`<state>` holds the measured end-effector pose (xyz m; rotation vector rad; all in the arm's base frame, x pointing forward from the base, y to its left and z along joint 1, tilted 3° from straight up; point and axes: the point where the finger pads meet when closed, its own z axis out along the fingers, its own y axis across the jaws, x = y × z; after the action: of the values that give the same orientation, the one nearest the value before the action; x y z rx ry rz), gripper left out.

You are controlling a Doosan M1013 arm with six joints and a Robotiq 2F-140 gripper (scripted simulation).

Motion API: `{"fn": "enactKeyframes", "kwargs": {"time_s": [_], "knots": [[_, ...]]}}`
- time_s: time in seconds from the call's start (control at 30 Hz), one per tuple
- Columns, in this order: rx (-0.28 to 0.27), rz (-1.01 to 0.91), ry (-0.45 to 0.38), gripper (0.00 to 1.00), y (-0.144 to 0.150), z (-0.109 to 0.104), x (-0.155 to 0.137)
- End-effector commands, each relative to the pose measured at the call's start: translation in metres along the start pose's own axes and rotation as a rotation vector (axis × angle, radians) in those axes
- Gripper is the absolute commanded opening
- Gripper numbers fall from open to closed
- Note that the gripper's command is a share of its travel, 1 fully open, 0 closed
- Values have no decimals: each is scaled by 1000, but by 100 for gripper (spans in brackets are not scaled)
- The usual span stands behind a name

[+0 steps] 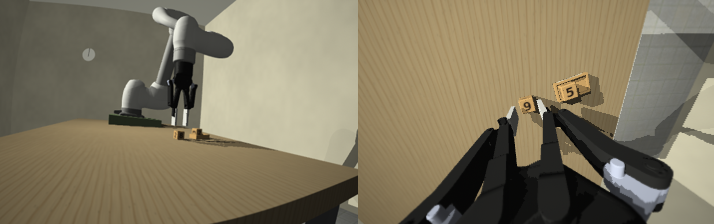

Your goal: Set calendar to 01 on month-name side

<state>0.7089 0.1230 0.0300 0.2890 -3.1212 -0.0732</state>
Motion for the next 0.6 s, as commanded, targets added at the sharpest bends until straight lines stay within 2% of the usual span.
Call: {"fn": "enactKeyframes", "kwargs": {"time_s": [0.0, 0.57], "knots": [[0, 0, 0, 36, 0, 2, 0], [0, 0, 0, 36, 0, 12, 0]]}}
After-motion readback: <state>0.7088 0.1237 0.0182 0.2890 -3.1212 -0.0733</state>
